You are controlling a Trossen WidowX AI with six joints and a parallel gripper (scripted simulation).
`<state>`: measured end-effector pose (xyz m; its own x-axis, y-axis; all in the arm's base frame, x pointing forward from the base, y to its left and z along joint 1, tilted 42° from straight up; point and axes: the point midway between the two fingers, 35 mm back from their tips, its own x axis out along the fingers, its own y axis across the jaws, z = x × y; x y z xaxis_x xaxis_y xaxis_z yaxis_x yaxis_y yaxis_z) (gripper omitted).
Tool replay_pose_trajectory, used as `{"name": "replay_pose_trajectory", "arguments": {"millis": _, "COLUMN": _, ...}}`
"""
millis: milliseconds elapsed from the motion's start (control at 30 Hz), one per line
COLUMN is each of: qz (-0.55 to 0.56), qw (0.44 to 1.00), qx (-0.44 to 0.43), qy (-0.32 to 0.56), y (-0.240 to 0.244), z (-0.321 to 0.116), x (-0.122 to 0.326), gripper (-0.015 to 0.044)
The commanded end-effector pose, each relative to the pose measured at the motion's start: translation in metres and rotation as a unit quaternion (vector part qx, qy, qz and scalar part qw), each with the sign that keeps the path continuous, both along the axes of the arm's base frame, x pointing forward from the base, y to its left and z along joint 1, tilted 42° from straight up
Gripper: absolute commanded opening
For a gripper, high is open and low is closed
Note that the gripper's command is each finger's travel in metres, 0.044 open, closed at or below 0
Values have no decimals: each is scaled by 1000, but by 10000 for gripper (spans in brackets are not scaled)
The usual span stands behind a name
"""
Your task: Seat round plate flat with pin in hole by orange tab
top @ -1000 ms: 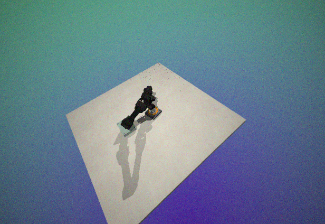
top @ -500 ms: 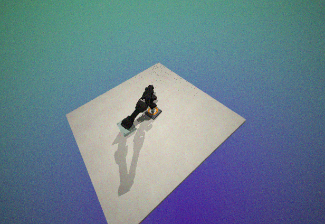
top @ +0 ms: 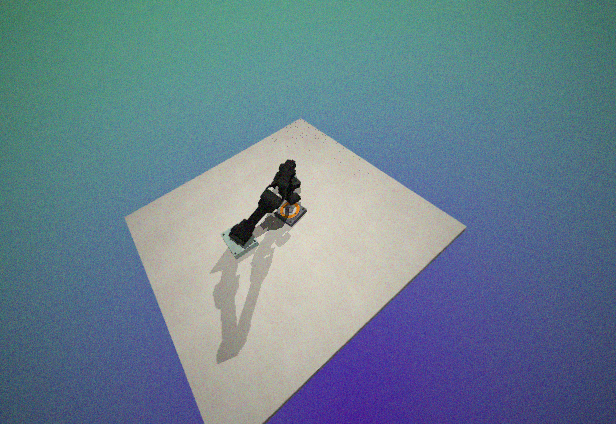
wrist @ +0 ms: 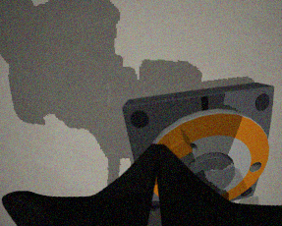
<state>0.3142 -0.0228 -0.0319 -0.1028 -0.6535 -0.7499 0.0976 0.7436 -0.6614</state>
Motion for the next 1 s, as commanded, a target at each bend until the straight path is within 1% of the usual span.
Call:
{"name": "replay_pose_trajectory", "arguments": {"millis": 0, "qz": 1, "qw": 1000, "qx": -2, "qy": -4, "y": -4, "z": 4, "x": 8, "gripper": 0}}
{"name": "replay_pose_trajectory", "arguments": {"millis": 800, "qz": 1, "qw": 1000, "qx": -3, "qy": -4, "y": -21, "z": 17, "x": 21, "gripper": 0}}
{"name": "replay_pose_trajectory", "arguments": {"millis": 967, "qz": 1, "qw": 1000, "qx": -2, "qy": -4, "y": -6, "z": 31, "x": 22, "gripper": 0}}
